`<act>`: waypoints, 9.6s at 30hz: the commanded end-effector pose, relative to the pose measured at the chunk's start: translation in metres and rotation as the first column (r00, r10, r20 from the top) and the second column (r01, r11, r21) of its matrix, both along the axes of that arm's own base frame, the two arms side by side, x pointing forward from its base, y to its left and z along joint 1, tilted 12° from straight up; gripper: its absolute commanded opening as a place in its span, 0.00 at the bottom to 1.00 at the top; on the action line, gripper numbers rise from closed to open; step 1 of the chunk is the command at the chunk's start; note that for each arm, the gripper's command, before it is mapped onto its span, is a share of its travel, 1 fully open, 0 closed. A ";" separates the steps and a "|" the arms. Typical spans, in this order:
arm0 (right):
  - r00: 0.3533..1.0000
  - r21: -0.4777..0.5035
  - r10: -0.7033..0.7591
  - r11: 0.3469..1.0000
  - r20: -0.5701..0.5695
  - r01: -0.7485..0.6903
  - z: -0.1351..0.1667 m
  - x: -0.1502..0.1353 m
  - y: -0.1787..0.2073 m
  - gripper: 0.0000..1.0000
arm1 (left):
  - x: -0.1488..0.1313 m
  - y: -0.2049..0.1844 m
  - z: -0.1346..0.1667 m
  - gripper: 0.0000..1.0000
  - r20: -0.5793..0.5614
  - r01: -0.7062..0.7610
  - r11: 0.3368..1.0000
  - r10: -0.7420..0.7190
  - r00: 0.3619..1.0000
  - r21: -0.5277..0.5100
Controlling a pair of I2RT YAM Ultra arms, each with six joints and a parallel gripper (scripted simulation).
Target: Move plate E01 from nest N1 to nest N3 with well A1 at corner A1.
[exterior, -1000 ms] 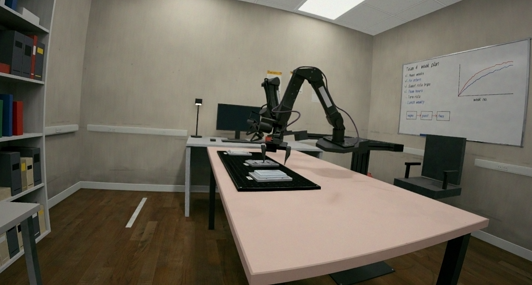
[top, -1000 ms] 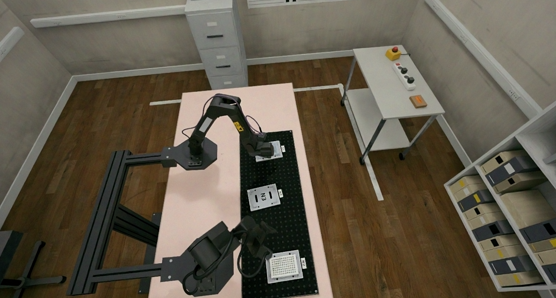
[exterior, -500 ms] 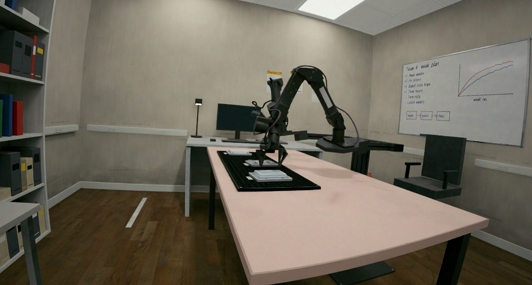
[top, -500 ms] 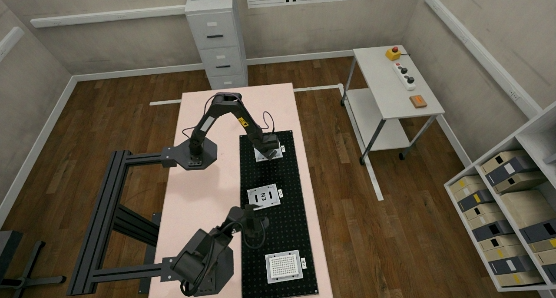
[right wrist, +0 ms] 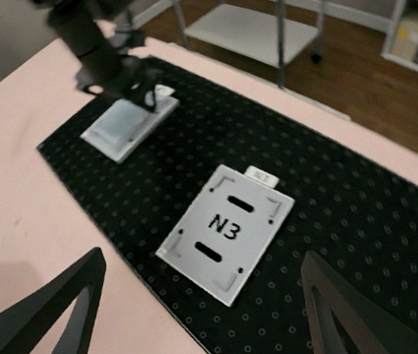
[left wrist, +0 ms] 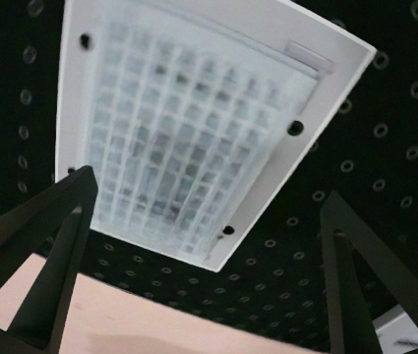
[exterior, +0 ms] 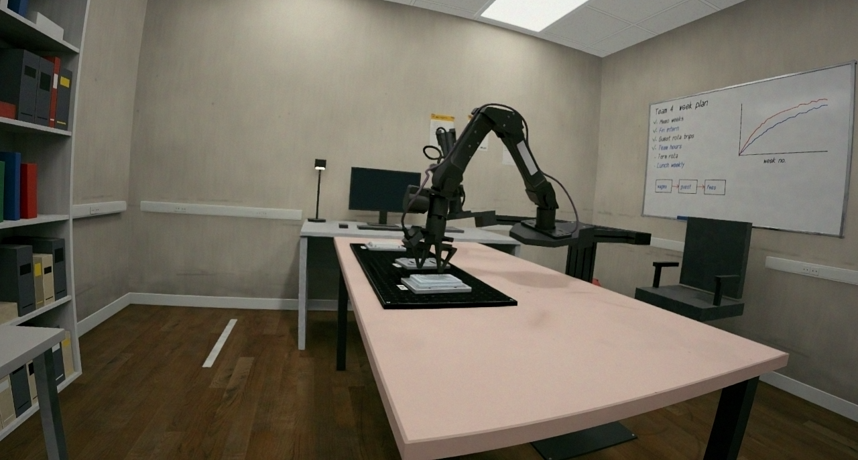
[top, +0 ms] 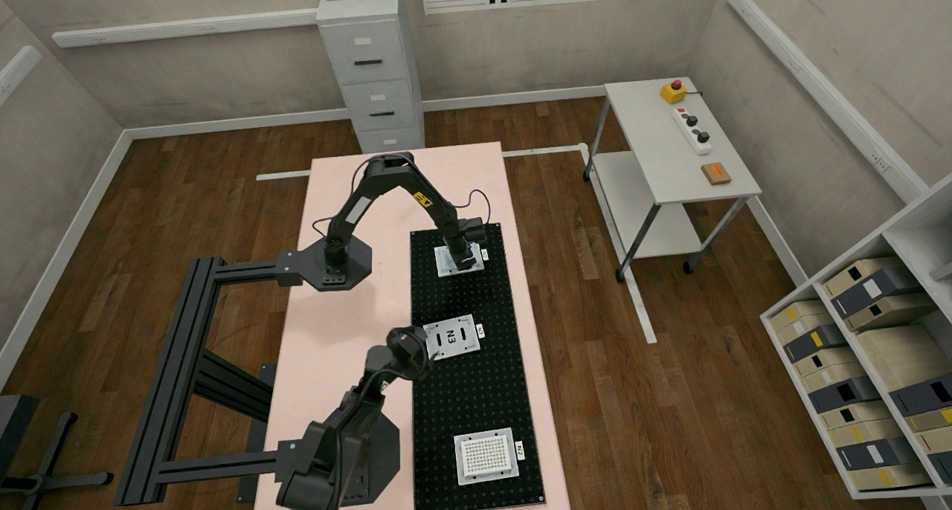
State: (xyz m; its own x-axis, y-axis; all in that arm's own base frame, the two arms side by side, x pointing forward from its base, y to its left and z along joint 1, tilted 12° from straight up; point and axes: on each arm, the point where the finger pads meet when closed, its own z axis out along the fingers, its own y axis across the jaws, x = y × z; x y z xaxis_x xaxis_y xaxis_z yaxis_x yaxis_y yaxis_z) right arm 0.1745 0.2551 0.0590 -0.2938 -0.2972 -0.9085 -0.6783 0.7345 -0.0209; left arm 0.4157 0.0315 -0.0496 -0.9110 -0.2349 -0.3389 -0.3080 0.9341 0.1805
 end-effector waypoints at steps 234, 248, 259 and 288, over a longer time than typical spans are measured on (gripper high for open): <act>0.973 -0.319 -0.220 0.929 -0.073 0.186 0.033 -0.091 0.001 1.00 | -0.065 -0.288 0.002 1.00 -0.103 0.178 0.976 -0.191 0.976 -0.125; 0.973 -0.319 -0.220 0.929 -0.073 0.186 0.033 -0.091 0.001 1.00 | -0.053 -0.288 -0.010 1.00 -0.010 0.311 0.944 -0.314 0.949 -0.109; 0.973 -0.319 -0.220 0.929 -0.073 0.186 0.033 -0.091 0.001 1.00 | -0.061 -0.289 0.006 1.00 0.181 0.576 0.817 -0.564 0.806 -0.021; 0.973 -0.319 -0.220 0.929 -0.073 0.186 0.033 -0.091 0.001 1.00 | -0.085 -0.275 0.020 1.00 0.399 0.878 0.412 -0.868 0.297 0.244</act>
State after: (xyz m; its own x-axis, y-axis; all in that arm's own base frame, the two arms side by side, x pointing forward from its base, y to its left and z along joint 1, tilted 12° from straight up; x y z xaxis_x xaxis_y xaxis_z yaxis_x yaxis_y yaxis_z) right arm 0.0837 0.2492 0.0830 -0.4790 -0.4974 -0.7233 -0.5324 0.8198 -0.2112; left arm 0.3219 -0.2310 -0.0448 -0.4527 0.6127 -0.6478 0.6292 0.7343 0.2548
